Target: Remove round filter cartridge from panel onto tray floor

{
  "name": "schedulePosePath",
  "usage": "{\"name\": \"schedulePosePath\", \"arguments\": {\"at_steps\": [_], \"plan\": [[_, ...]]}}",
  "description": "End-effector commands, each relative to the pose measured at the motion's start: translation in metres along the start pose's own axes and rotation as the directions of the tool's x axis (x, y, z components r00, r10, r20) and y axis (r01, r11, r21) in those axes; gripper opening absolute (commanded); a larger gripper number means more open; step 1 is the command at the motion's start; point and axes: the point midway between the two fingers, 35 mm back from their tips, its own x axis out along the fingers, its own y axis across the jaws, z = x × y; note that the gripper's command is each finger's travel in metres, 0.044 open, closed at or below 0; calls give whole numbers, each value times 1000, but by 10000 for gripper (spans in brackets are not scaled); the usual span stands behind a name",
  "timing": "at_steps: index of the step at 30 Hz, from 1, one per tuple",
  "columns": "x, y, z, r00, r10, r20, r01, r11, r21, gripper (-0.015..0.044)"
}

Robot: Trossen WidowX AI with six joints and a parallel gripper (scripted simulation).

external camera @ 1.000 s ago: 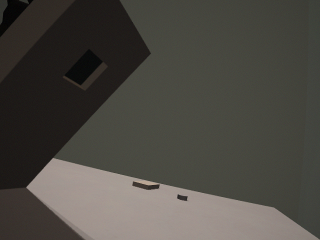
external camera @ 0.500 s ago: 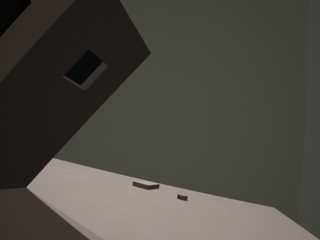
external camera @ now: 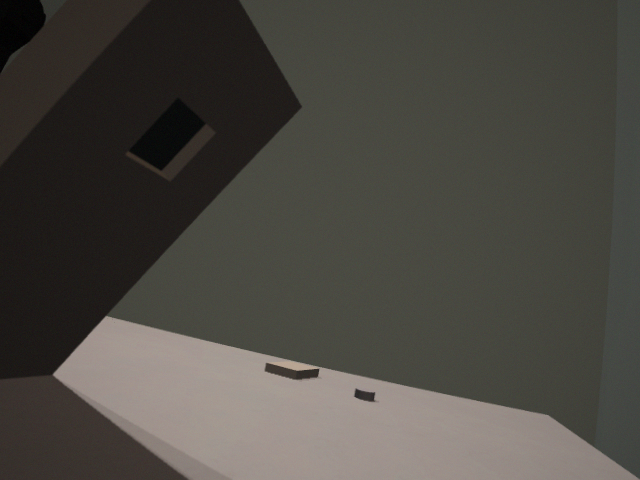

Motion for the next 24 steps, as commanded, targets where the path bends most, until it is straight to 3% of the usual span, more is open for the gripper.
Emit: {"name": "schedulePosePath", "arguments": {"at_steps": [1,13,19,24], "plan": [[15,-24,-11,999,-47,0,46,996,80,0],[57,-82,-63,984,-176,-37,179,936,304,0],[60,-85,-67,982,-183,-41,186,930,316,0],[85,-86,-79,982,-183,-41,186,930,316,0]]}}
